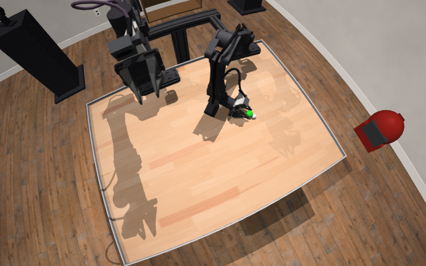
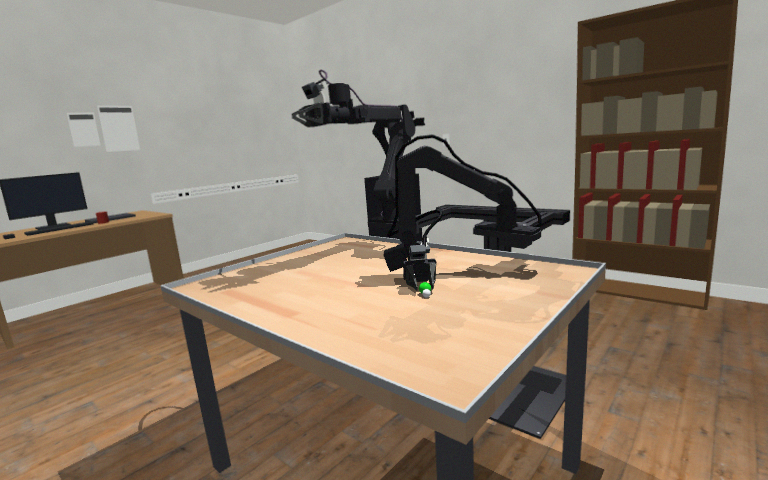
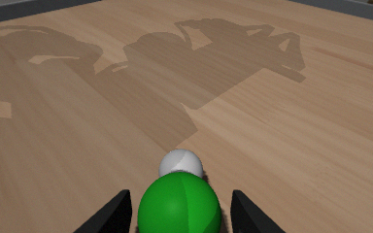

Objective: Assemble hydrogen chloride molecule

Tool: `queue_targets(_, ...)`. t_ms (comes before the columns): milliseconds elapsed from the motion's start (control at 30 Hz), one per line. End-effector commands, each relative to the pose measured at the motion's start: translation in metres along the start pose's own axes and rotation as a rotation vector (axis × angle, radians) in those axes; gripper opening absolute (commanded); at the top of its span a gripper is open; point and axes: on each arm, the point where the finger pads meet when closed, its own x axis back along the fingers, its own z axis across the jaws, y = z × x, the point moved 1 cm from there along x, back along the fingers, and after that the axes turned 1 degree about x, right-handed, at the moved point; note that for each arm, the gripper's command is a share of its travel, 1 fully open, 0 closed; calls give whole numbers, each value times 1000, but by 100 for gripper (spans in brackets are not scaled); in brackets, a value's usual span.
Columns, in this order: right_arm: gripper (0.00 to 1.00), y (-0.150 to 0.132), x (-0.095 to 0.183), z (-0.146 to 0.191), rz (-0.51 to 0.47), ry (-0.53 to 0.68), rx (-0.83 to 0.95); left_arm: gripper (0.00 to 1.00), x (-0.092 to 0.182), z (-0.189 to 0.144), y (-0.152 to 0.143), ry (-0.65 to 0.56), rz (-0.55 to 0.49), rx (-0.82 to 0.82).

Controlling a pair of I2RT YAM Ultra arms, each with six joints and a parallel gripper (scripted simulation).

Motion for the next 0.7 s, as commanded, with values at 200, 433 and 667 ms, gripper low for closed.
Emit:
queue_targets(200, 36, 31, 10, 4, -80, 14, 4, 48, 1, -10, 8, -20, -22, 31)
queue_targets(433, 36, 31, 10, 4, -80, 14, 4, 48, 1, -10, 8, -20, -22, 31)
queue_targets(667, 36, 31, 10, 4, -80, 14, 4, 48, 10, -6, 23, -22, -26, 3)
